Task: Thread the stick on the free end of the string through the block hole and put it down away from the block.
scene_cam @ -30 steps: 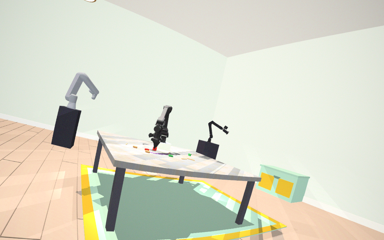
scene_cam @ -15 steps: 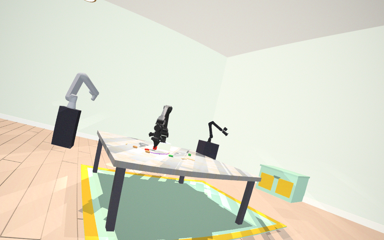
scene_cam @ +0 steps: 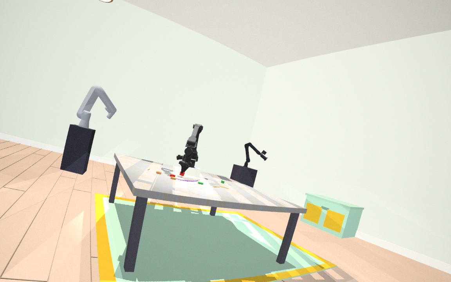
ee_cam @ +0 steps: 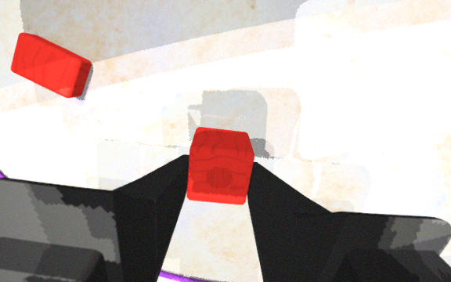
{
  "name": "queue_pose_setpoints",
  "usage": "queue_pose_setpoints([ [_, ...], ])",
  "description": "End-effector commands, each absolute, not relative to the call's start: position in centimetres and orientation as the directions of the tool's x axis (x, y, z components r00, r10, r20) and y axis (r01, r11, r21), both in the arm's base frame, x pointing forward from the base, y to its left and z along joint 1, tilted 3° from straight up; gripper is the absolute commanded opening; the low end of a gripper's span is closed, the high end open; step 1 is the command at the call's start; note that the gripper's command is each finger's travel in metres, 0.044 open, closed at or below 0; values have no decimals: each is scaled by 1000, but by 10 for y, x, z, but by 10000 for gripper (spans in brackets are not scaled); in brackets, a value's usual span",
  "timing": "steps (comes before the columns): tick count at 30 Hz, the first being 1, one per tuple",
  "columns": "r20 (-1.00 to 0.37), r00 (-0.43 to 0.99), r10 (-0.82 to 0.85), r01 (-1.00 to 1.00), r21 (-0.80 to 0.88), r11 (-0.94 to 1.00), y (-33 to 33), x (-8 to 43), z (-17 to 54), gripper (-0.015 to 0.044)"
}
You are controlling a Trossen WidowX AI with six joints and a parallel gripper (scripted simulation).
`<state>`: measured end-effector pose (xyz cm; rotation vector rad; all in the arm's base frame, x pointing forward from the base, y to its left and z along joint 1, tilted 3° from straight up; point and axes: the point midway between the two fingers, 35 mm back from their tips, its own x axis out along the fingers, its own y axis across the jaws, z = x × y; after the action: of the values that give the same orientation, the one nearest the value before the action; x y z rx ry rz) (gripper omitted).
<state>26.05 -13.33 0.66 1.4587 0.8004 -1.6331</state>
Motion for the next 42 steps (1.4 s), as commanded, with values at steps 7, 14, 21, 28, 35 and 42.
queue_pose_setpoints([
  [7, -949, -117, -294, 870, 45, -491, -125, 267, 2, 0],
  [14, -928, -140, -346, 871, 51, -489, -122, 269, 1, 0],
  [21, -904, -173, -391, 870, 46, -491, -119, 270, -1, 0],
  [28, -851, -218, -478, 871, 51, -488, -114, 274, -5, 0],
  [35, -849, -220, -480, 871, 50, -488, -113, 274, -5, 0],
  [42, -779, -275, -563, 870, 47, -491, -108, 277, -9, 0],
])
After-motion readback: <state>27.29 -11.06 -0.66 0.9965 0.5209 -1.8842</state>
